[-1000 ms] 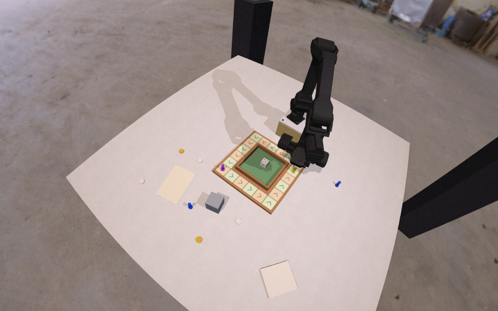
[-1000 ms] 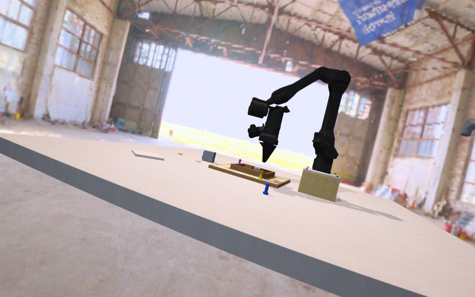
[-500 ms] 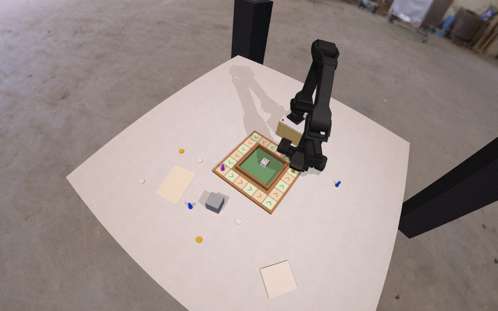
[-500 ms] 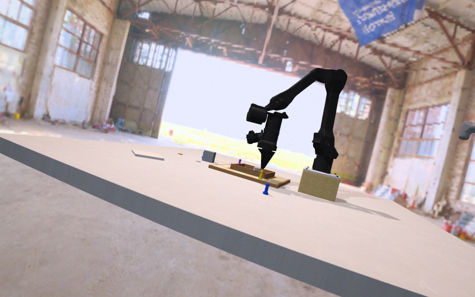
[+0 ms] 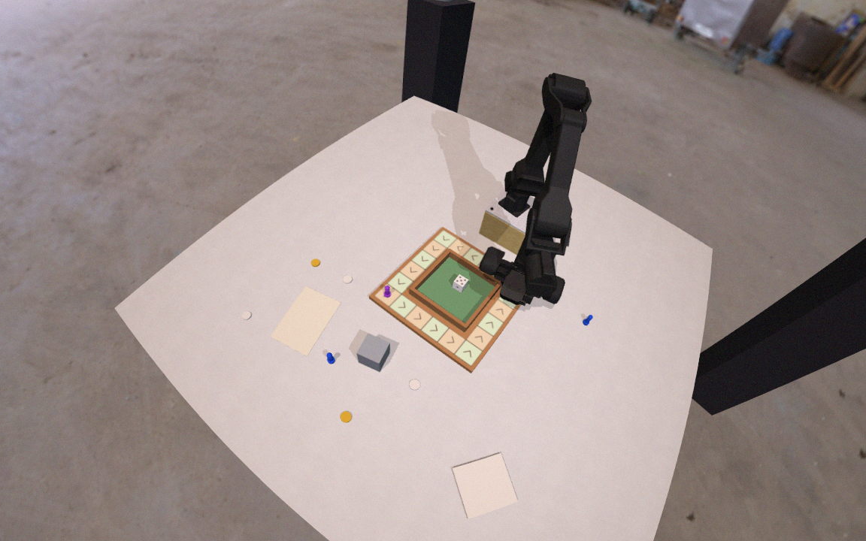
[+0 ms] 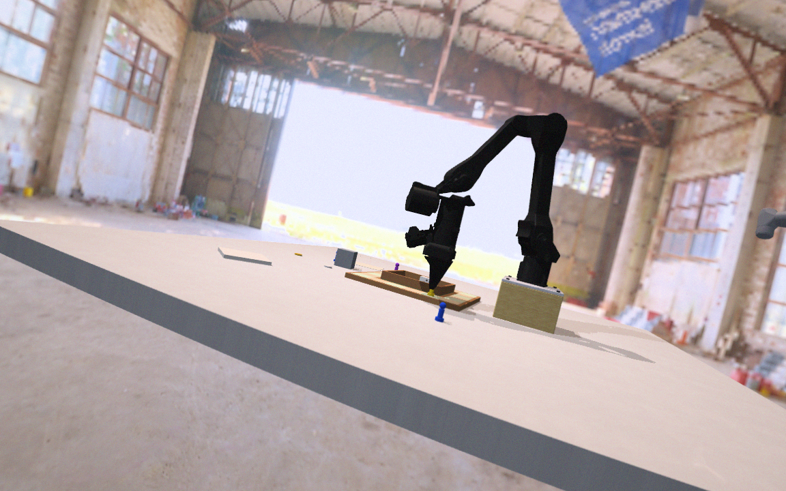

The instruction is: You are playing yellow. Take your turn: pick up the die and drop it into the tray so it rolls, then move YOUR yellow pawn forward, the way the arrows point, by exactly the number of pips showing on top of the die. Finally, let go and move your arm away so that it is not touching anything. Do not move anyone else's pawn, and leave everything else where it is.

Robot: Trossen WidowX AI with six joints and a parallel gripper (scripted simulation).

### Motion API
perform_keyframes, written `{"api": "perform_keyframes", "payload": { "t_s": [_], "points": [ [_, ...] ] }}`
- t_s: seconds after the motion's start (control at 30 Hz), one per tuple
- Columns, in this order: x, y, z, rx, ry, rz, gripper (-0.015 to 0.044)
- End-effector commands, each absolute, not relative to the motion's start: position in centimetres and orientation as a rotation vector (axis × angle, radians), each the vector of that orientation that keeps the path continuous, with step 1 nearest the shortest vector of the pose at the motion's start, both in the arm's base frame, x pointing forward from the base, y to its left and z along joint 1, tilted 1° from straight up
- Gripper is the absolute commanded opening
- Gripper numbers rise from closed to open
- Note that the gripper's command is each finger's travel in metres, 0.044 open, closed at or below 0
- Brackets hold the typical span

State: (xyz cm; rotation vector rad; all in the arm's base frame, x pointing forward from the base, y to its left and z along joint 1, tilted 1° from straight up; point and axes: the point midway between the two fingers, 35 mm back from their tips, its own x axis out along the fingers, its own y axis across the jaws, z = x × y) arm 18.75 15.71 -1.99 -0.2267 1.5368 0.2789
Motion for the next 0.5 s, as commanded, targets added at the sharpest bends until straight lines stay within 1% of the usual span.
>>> {"api": "perform_keyframes", "payload": {
  "t_s": [0.0,0.1,0.3,0.47],
  "points": [
    [18.78,15.66,-2.67,-0.224,1.534,0.271,0.0200],
    [18.76,15.65,-2.89,-0.224,1.535,0.271,0.0200],
    [18.76,15.65,-2.89,-0.224,1.535,0.271,0.0043],
    [18.76,15.65,-2.89,-0.224,1.535,0.271,0.0009]
  ]
}}
